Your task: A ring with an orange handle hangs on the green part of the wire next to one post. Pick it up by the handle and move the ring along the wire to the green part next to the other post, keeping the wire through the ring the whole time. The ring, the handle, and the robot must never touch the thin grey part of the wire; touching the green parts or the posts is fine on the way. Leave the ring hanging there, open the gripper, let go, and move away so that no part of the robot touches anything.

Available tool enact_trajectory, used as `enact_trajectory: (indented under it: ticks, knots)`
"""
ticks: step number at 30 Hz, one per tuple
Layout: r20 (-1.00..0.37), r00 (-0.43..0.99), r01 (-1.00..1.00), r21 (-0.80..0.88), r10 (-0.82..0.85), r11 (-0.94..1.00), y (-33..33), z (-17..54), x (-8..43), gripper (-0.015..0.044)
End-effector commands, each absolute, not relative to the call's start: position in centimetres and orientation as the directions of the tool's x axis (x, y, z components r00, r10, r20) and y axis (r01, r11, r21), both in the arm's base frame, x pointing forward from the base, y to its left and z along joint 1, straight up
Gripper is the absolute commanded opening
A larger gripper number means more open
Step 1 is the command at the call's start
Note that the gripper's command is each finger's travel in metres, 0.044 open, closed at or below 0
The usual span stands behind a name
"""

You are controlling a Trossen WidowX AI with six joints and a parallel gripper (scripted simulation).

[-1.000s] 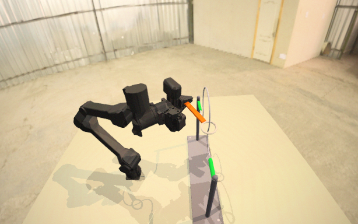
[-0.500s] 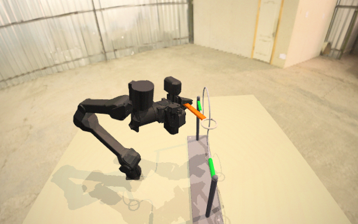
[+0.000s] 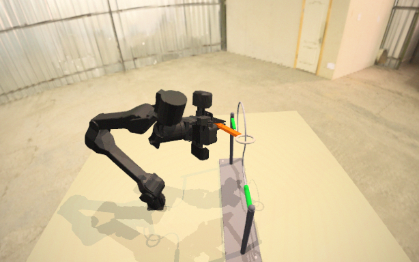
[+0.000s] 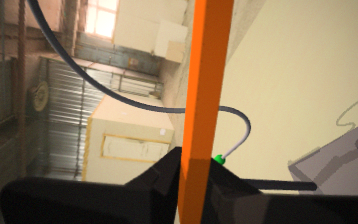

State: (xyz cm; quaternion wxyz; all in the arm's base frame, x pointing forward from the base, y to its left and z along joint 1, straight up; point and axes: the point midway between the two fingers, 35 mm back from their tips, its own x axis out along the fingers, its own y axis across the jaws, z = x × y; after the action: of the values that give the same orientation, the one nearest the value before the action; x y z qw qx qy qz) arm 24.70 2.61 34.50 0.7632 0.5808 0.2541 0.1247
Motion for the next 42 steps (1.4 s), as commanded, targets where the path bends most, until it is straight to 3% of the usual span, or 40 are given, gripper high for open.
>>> enact_trajectory:
  ticks: [1, 42]
  knots:
    - [-0.27, 0.84, 0.103, 0.931, 0.471, 0.35, 2.6, 34.5, 24.8, -0.015]
    - [-0.501, 0.837, 0.127, 0.569, 0.22, 0.812, 1.2, 32.4, 24.7, -0.015]
